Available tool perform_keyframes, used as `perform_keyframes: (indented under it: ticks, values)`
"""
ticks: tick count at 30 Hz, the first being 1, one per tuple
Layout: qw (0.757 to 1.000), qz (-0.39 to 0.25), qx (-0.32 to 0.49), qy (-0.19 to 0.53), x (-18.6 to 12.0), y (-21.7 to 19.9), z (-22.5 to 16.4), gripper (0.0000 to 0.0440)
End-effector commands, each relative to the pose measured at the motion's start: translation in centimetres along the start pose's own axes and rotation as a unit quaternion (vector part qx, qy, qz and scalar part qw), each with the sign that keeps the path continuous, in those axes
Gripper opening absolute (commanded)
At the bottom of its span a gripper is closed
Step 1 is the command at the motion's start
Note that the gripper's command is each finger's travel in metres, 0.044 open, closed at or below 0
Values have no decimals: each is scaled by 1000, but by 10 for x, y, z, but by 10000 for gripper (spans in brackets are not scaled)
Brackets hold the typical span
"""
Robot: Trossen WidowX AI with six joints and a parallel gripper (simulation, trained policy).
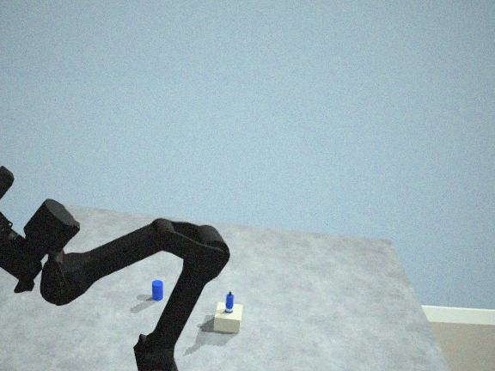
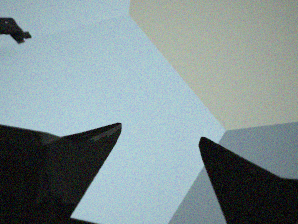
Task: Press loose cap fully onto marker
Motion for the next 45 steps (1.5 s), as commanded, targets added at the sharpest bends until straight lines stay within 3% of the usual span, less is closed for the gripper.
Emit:
perform_keyframes:
  ticks: [1,8,45]
  values:
    - [1000,3,1,2,0,0,-1,375]
    - [999,28,-1,22,3,0,-10,220]
    - [974,168,43,142,8,-5,-52,327]
Point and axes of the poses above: the point midway between the two fingers, 35 mm back from their tips, its own x axis out along the fingers, its own y axis across the jaws, z = x × y, the point moved 6 cm from there along -x, back along the fingers, and after that the axes turned 12 degrees about -x, right-handed, at the moved point
